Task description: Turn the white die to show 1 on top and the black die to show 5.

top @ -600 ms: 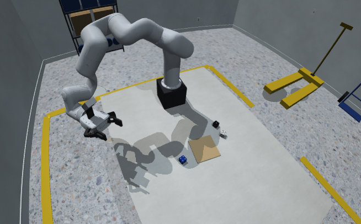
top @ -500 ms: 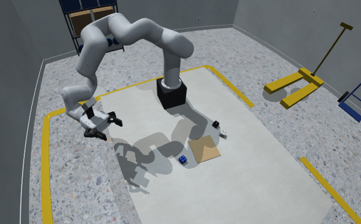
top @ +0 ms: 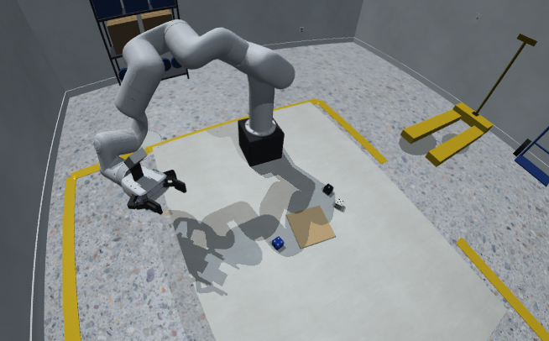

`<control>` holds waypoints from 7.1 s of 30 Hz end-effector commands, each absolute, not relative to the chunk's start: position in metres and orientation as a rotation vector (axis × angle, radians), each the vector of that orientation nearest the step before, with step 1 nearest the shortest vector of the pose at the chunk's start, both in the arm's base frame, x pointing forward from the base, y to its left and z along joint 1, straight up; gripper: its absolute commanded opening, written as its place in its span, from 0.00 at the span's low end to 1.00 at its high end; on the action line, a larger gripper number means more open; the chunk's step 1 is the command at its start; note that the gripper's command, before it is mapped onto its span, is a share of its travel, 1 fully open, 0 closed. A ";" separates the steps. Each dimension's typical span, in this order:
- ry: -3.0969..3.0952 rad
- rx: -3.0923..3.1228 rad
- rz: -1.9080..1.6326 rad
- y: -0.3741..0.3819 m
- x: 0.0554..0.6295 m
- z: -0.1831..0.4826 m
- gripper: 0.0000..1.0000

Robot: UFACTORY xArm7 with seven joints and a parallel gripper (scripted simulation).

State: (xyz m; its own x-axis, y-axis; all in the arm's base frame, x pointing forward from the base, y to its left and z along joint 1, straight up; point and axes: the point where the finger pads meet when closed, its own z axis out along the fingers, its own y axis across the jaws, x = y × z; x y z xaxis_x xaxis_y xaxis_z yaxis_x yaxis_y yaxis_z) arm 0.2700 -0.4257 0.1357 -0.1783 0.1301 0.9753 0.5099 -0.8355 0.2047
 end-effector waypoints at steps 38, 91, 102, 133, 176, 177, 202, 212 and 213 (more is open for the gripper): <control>-0.668 -2.199 -0.856 -0.284 0.354 0.026 1.00; -1.074 -2.917 0.010 -0.162 0.442 0.016 1.00; -1.104 -2.943 -0.005 -0.154 0.450 0.020 1.00; -1.104 -2.943 -0.004 -0.155 0.449 -0.054 1.00; -1.104 -2.943 -0.004 -0.155 0.449 -0.080 1.00; -1.104 -2.943 -0.004 -0.155 0.449 -0.080 1.00; -1.104 -2.943 -0.004 -0.126 0.448 -0.080 1.00; -1.104 -2.943 -0.004 -0.062 0.445 -0.080 1.00; -1.104 -2.943 -0.004 -0.054 0.445 -0.080 1.00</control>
State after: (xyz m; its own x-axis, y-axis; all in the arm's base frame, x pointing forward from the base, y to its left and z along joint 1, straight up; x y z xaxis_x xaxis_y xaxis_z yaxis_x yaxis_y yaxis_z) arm 0.4446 -0.0909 -0.0822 0.7524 0.6586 0.0020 0.6587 -0.7524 -0.0024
